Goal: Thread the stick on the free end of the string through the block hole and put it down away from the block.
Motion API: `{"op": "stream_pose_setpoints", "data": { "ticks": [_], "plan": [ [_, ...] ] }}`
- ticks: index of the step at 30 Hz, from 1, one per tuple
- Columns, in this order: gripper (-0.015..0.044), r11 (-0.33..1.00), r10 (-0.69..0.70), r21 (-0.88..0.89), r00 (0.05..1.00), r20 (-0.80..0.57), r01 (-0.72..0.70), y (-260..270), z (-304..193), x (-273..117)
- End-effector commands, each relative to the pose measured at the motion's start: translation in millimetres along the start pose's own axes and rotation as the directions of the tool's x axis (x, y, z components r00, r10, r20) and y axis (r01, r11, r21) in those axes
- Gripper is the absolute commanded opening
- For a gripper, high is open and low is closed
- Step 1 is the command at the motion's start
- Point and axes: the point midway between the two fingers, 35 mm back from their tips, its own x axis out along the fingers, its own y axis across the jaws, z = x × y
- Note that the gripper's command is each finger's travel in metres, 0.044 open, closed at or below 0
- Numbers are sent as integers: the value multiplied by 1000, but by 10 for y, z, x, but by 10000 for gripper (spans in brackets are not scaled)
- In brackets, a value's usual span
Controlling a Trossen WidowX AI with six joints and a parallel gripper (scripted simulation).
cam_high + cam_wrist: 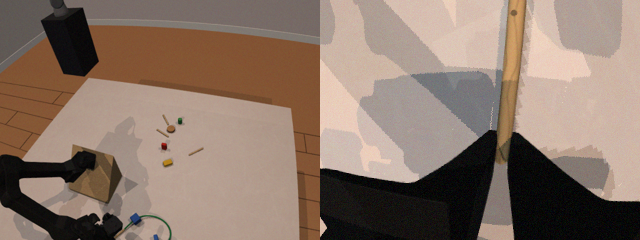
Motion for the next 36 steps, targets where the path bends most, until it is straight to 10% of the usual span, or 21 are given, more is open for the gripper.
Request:
{"op": "stream_pose_setpoints", "data": {
  "ticks": [1,36],
  "plan": [
    [0,1000,-1,4,1000,-11,1,0,-36,13],
    [26,1000,0,0,1000,0,0,0,0,0]
  ]
}}
